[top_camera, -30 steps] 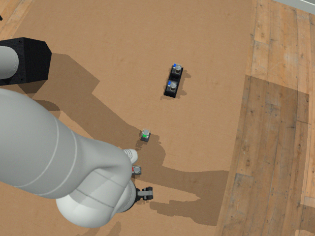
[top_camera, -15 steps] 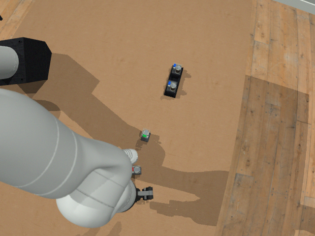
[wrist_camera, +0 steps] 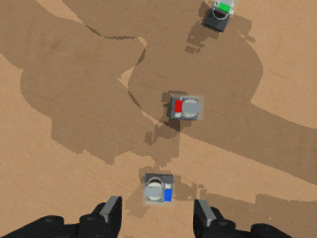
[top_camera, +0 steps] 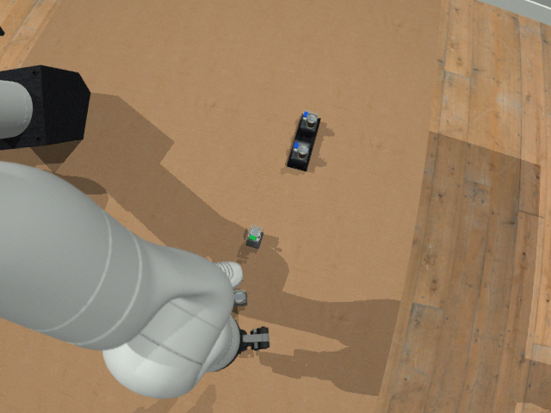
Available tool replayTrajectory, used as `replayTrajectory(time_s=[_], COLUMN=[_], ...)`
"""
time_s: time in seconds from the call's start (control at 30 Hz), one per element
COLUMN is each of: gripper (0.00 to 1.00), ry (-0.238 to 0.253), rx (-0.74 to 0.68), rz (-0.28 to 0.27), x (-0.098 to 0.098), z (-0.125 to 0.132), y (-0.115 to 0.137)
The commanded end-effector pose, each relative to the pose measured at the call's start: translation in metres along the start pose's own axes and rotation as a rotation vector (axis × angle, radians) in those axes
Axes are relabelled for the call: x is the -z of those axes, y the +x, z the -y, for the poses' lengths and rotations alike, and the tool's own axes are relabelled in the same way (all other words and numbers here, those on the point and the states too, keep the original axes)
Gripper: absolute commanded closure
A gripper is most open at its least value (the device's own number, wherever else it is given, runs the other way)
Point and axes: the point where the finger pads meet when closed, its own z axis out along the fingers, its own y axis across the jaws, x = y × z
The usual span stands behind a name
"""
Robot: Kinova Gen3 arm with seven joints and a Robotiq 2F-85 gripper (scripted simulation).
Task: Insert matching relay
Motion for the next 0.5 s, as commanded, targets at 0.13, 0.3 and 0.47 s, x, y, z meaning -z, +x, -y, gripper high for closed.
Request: replayTrajectory(time_s=[0.13,0.3,0.47], gripper=[0.47,0.47,0.47], ry=[0.003,0.003,0.003], rx=[-0.002,-0.002,-0.002], rz=[0.000,0.000,0.000], x=[-0.008,-0.015,-0.019], z=[0.001,0.001,0.000], y=[-0.001,-0.001,-0.001])
